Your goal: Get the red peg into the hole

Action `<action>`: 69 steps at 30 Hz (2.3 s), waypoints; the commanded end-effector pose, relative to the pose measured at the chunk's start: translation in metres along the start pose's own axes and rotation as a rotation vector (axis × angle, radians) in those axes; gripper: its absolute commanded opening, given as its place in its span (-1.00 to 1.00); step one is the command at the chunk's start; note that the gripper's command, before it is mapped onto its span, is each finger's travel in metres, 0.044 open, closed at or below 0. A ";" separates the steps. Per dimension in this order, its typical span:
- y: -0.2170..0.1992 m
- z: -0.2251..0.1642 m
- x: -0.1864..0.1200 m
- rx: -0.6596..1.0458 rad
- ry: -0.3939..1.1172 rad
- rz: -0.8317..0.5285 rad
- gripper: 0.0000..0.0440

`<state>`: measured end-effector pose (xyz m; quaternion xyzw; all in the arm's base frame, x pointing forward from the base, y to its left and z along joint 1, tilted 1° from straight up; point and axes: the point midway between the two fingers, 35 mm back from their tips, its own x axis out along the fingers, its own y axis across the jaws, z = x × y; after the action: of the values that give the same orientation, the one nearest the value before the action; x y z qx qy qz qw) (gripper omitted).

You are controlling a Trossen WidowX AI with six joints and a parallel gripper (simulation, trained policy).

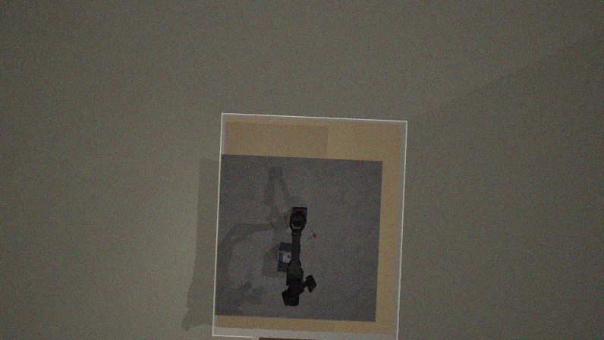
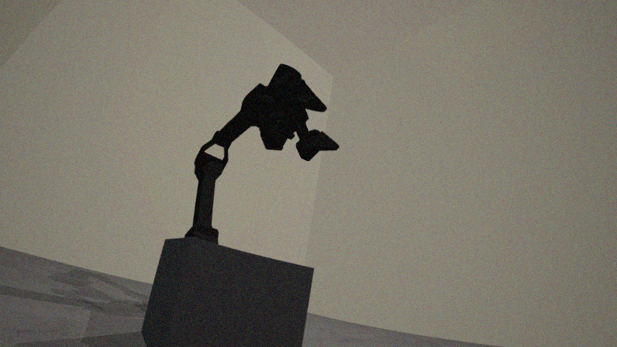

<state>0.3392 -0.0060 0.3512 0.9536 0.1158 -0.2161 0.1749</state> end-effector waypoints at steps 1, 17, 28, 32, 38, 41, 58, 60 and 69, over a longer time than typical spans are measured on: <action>-0.021 0.007 0.004 -0.051 -0.033 -0.061 0.97; -0.127 0.063 0.015 -0.342 -0.225 -0.420 0.93; -0.182 0.112 0.007 -0.554 -0.374 -0.650 0.94; -0.195 0.130 0.002 -0.624 -0.427 -0.723 0.97; -0.210 0.155 -0.004 -0.719 -0.504 -0.819 1.00; -0.215 0.168 -0.005 -0.763 -0.541 -0.863 1.00; -0.229 0.241 -0.003 -0.931 -0.682 -1.024 1.00; -0.229 0.248 -0.001 -0.942 -0.692 -1.031 0.99; -0.231 0.276 0.007 -0.970 -0.718 -1.037 0.90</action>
<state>0.1751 0.1025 0.0554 0.4725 0.5635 -0.4880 0.4702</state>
